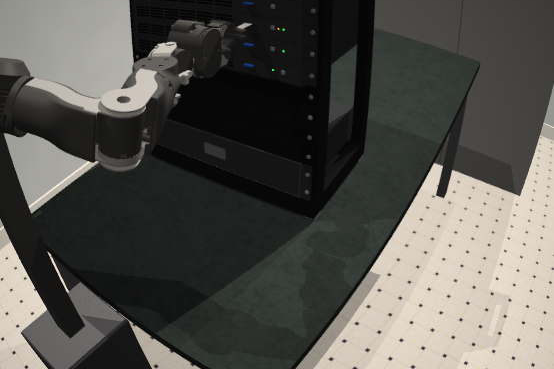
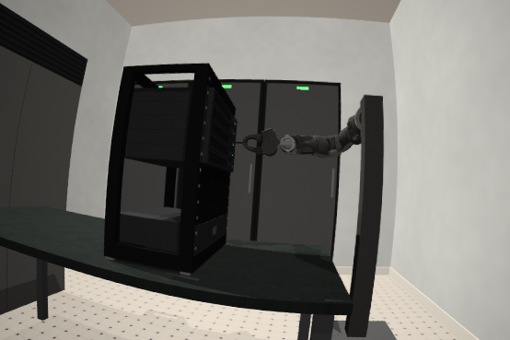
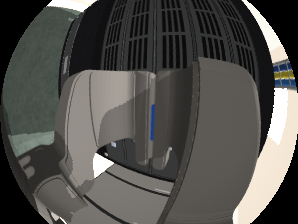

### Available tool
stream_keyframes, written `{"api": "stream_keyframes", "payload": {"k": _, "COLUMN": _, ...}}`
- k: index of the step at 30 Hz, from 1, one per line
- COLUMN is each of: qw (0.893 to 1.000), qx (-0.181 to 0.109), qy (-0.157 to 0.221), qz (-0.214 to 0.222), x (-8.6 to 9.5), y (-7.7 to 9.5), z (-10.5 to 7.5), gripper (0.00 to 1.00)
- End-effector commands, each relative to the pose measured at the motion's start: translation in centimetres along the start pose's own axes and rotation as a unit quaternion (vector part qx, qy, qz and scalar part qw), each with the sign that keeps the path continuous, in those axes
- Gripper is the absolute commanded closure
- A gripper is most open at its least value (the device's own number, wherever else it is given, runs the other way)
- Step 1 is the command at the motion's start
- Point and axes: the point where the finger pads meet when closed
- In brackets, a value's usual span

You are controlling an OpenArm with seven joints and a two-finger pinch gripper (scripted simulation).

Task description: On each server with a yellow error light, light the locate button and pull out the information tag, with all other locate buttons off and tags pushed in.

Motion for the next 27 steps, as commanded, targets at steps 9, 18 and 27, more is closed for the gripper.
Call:
{"api": "stream_keyframes", "payload": {"k": 9, "qw": 1.0, "qx": 0.005, "qy": 0.005, "qz": 0.001, "x": 0.23, "y": -0.26, "z": -0.23, "gripper": 1.0}}
{"api": "stream_keyframes", "payload": {"k": 18, "qw": 1.0, "qx": 0.004, "qy": 0.005, "qz": 0.001, "x": 0.2, "y": -0.24, "z": -0.2, "gripper": 0.9}}
{"api": "stream_keyframes", "payload": {"k": 27, "qw": 1.0, "qx": 0.004, "qy": 0.005, "qz": 0.001, "x": 0.2, "y": -0.24, "z": -0.2, "gripper": 0.9}}
Point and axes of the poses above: the point where the finger pads meet when closed, its own z axis out along the fingers, its own x axis across the jaws, y = z × x, and after that the axes turned 10 degrees about -z, right-handed
